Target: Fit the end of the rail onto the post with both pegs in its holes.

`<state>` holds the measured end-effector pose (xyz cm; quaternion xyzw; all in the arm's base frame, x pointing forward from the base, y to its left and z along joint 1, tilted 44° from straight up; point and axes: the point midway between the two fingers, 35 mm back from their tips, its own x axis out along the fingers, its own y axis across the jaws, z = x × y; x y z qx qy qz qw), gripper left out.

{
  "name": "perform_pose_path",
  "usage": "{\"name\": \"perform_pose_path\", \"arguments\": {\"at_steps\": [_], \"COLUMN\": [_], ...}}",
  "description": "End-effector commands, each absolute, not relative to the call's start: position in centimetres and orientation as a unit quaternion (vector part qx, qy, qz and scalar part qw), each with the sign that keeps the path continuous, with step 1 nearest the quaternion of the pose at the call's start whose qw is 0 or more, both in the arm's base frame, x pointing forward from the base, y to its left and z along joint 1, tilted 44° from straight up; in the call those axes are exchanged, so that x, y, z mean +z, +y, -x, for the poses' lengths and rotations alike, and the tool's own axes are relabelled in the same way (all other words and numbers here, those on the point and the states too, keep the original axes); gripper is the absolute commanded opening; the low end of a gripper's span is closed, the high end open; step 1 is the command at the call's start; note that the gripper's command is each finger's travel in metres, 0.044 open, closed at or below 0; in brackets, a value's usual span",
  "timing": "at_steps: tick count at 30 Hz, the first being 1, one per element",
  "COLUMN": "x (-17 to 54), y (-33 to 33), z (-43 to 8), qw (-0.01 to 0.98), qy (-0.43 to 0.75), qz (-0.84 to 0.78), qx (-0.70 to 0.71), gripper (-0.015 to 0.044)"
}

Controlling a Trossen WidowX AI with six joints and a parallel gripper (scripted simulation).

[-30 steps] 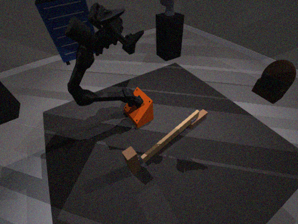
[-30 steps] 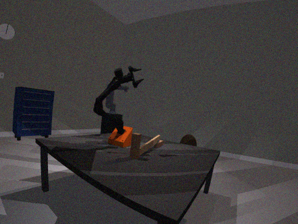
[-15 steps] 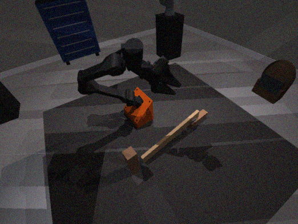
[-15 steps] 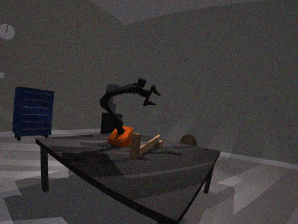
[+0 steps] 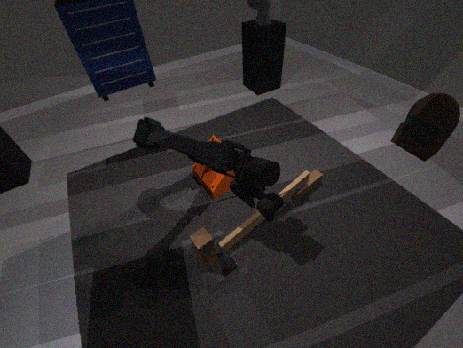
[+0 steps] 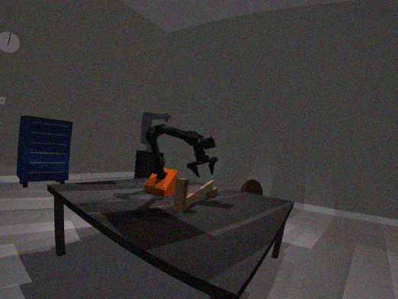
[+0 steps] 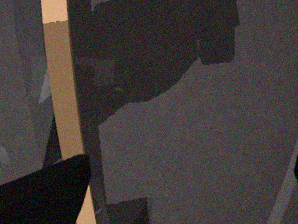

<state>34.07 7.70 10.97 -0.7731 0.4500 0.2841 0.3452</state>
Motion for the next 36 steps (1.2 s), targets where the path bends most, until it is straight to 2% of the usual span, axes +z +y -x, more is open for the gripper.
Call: {"name": "perform_pose_path", "arguments": {"at_steps": [1,4,36], "x": [7.2,6.3,3.1], "y": [1.4,-0.5,-2.8], "z": [-32.5,-31.7,-31.7], "qw": [0.272,0.249,0.249], "qy": [0.558,0.588,0.589], "qz": [0.725,0.705,0.705], "qx": [0.300,0.307,0.308], "gripper": [0.0440,0.0440,0.0440]}}
